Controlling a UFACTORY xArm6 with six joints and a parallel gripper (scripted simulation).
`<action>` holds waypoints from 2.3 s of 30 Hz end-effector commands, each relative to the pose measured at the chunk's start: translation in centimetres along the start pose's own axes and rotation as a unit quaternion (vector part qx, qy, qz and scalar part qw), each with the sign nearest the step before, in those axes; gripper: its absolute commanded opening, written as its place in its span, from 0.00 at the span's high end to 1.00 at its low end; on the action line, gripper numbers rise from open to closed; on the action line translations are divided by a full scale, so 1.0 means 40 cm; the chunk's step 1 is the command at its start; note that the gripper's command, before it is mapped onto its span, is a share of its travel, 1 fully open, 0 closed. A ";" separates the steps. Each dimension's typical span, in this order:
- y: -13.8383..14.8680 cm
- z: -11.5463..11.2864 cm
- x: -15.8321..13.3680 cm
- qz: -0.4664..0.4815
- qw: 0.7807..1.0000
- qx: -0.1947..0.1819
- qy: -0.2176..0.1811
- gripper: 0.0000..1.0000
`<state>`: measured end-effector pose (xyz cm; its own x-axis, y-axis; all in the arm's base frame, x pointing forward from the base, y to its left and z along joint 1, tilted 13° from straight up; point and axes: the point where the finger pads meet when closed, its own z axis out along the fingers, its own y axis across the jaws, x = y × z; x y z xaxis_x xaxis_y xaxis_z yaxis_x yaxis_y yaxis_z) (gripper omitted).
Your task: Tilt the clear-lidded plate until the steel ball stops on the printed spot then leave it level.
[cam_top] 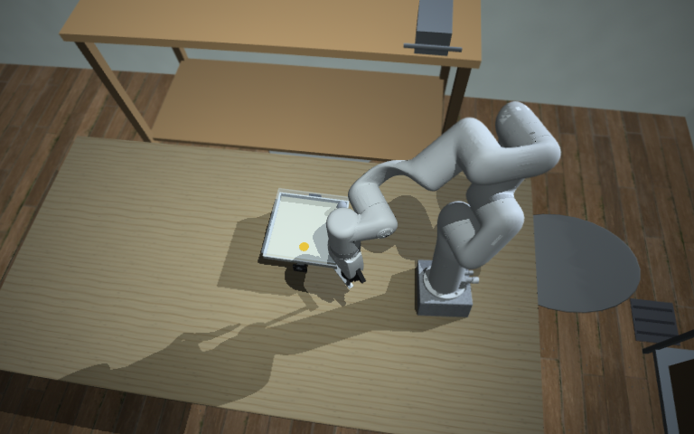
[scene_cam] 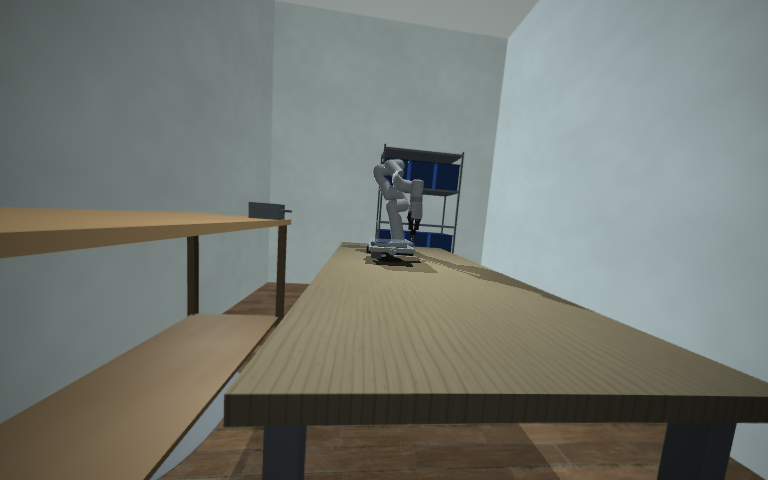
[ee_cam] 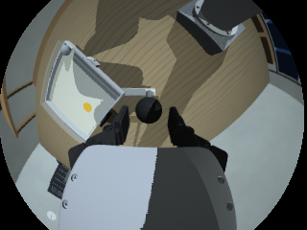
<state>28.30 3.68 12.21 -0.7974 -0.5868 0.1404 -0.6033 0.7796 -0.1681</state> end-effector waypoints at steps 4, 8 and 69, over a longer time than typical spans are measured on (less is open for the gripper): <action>-0.002 -0.003 -0.003 0.000 1.000 0.001 -0.002 0.39; -0.002 -0.002 -0.003 0.000 1.000 0.001 -0.002 0.39; -0.002 0.084 -0.003 0.000 1.000 0.001 -0.002 0.39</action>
<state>28.29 2.91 8.82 -0.7978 -0.5864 0.1401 -0.6028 0.7800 -0.1680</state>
